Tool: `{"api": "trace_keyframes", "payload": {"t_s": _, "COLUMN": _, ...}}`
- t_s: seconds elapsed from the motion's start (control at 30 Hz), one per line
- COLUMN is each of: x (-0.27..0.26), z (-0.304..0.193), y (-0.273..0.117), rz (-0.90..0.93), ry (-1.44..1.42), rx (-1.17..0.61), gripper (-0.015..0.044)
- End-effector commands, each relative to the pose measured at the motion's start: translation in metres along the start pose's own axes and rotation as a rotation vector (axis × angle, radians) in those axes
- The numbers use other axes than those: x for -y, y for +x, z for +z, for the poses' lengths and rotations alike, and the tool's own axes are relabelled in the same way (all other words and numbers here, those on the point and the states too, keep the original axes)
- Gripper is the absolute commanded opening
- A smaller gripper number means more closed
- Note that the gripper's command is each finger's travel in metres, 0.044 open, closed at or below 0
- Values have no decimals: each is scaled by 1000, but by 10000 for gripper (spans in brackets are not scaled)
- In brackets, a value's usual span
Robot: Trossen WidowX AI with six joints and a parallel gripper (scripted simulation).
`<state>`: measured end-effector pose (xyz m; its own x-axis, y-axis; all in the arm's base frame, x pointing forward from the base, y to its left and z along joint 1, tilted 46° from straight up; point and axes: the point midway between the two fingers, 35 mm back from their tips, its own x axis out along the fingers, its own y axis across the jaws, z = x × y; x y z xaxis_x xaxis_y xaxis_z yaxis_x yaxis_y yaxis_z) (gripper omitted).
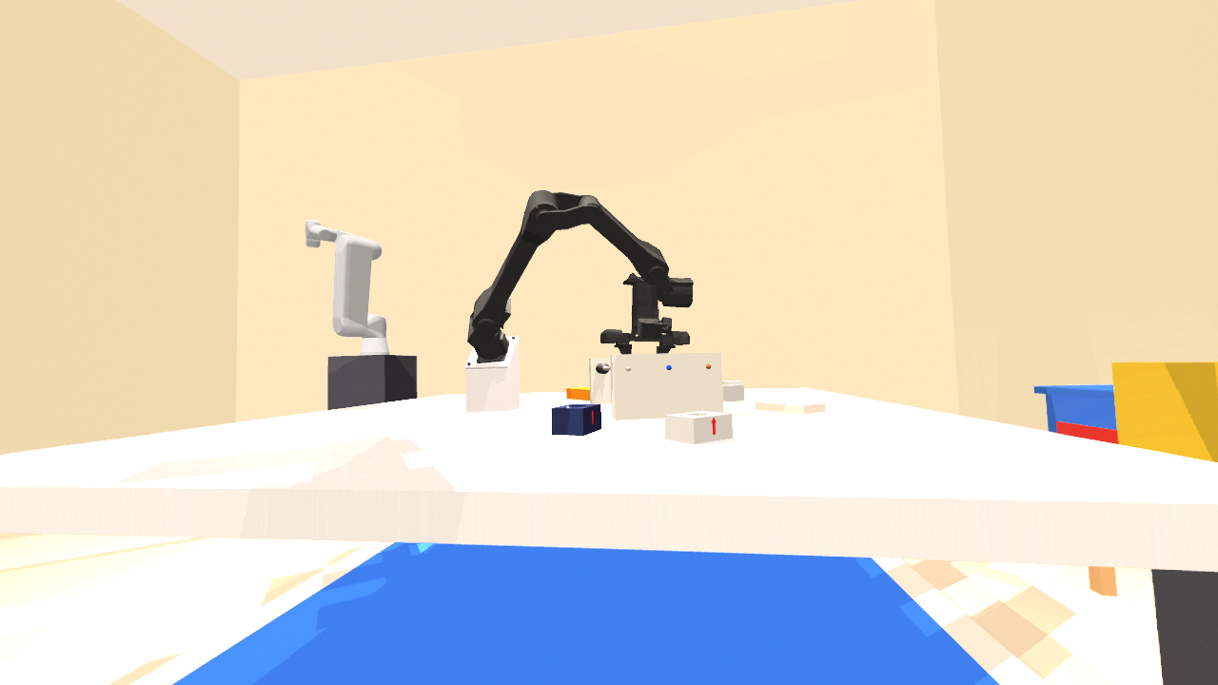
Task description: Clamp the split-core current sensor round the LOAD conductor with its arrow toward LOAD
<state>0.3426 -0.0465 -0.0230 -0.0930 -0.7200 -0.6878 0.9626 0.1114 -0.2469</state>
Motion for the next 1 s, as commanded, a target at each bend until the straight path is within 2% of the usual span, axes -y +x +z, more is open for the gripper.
{"api": "trace_keyframes", "payload": {"t_s": 0.0, "x": 0, "z": 0, "y": 0, "rz": 0, "ry": 0, "rx": 0, "gripper": 268}}
{"api": "trace_keyframes", "payload": {"t_s": 0.73, "x": 0, "z": 0, "y": 0, "rz": 0, "ry": 0, "rx": 0, "gripper": 268}}
{"api": "trace_keyframes", "payload": {"t_s": 0.97, "x": 0, "z": 0, "y": 0, "rz": 0, "ry": 0, "rx": 0, "gripper": 440}}
